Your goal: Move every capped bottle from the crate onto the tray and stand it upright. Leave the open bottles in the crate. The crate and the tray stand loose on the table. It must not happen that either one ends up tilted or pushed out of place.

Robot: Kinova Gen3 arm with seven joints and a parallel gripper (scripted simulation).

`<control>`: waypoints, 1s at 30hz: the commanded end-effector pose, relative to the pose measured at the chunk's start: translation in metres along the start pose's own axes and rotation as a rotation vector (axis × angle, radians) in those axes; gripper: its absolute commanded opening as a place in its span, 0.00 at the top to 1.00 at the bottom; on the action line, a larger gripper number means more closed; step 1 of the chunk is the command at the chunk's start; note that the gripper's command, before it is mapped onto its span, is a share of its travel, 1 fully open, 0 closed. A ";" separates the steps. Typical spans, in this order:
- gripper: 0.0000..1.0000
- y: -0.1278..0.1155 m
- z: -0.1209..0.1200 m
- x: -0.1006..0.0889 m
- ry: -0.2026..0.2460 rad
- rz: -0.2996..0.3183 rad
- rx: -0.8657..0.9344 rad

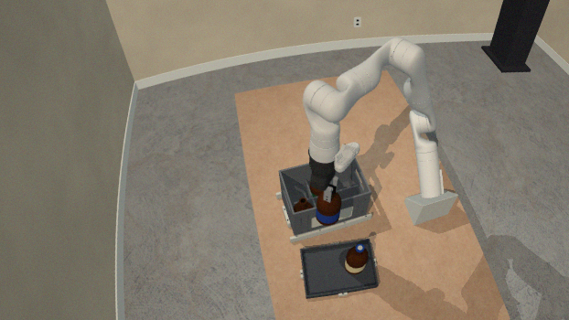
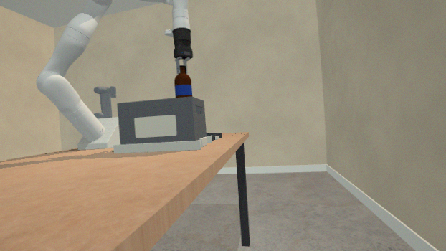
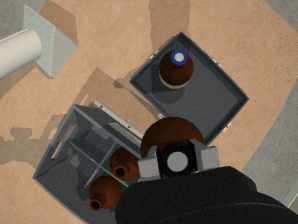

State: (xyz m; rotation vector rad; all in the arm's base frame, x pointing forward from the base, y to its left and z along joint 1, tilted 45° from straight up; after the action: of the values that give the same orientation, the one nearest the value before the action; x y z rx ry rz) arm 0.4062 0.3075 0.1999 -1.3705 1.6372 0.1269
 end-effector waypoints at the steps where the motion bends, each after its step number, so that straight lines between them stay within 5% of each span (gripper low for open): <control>1: 1.00 0.000 0.005 -0.001 -0.001 0.001 0.000; 30: 1.00 0.006 0.064 0.004 0.008 0.009 0.003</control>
State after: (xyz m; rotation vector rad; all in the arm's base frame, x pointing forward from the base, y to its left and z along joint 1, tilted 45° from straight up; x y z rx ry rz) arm 0.4387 0.3418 0.1683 -1.3725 1.6379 0.1268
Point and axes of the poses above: the point where the finger pads meet when closed, its own x axis out along the fingers, its own z axis across the jaws, y = z × x, the point moved 7 cm from there along -x, back along the fingers, and after that the axes turned 1 degree about -x, right-handed, at the moved point
